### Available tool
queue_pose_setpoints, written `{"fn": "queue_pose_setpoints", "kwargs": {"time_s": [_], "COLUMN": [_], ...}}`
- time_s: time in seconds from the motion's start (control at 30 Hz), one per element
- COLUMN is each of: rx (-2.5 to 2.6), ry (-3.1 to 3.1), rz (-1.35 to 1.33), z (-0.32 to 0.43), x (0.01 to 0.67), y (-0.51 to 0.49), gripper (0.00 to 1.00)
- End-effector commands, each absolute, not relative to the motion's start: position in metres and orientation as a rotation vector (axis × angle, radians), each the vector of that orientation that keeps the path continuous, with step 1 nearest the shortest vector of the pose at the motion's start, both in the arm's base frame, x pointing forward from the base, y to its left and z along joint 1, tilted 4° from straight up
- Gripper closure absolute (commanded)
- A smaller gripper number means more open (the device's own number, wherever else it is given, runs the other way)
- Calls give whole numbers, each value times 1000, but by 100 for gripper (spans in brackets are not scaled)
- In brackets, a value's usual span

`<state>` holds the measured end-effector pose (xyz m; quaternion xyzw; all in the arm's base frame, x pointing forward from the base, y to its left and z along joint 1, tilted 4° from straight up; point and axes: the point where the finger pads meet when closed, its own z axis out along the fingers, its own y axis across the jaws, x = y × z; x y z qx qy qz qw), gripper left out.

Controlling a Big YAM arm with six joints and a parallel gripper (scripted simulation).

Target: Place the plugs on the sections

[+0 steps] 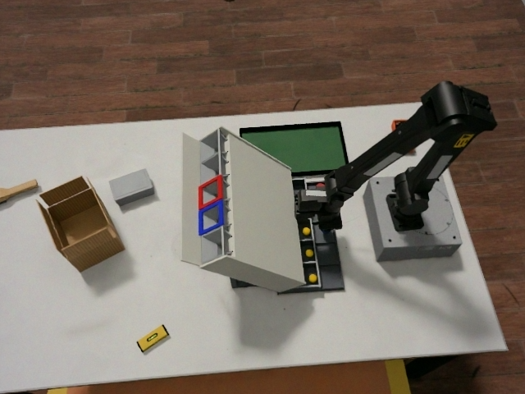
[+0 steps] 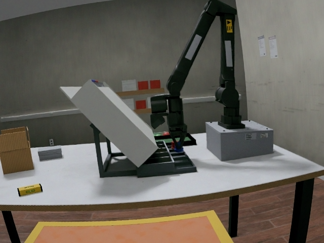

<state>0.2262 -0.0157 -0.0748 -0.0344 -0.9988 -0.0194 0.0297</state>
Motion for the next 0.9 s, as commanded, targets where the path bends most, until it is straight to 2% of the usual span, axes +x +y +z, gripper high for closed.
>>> {"fn": "queue_pose_setpoints", "kwargs": {"time_s": [0.0, 0.87], "rx": [-112, -114], "ry": [-3091, -3090], "rz": [-66, -66], "z": [-76, -93], "x": [229, 227], "y": [-14, -13], "gripper": [100, 100]}}
